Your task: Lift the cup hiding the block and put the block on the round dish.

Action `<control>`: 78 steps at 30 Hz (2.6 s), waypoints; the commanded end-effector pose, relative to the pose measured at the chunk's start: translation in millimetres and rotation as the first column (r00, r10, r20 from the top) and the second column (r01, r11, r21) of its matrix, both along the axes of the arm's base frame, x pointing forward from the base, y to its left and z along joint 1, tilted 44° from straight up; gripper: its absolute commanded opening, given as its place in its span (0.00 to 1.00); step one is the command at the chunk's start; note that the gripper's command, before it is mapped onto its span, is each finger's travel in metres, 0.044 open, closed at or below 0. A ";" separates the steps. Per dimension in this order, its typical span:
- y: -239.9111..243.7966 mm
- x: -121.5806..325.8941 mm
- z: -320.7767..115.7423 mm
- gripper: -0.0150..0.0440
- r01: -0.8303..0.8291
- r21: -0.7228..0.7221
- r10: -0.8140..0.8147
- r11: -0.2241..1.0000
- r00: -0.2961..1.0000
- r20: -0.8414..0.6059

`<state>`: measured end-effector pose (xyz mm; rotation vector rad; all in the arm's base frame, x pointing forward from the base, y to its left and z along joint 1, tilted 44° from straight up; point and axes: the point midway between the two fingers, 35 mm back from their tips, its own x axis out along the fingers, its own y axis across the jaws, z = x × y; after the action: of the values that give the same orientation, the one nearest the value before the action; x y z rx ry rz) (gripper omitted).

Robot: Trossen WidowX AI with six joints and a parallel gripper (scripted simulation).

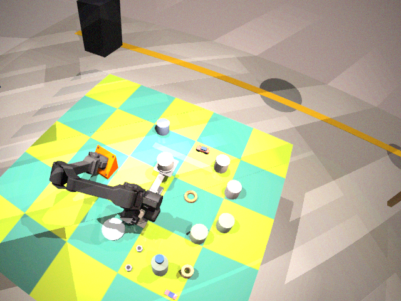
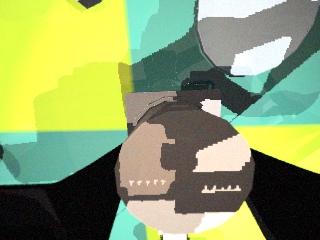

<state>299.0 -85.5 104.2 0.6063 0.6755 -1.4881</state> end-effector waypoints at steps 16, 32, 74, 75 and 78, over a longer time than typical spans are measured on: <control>9.8 2.9 10.0 0.25 -0.017 0.000 0.017 1.000 1.000 0.005; 24.5 6.0 24.8 0.25 -0.037 0.004 0.037 0.999 0.999 0.014; 62.3 6.6 64.2 0.25 -0.088 0.016 0.087 0.996 0.996 0.036; 63.2 6.5 65.2 0.25 -0.089 0.016 0.088 0.996 0.995 0.037; 65.8 6.1 68.0 0.25 -0.092 0.017 0.092 0.996 0.995 0.038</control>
<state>303.0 -25.2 166.0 0.5987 0.6890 -1.3987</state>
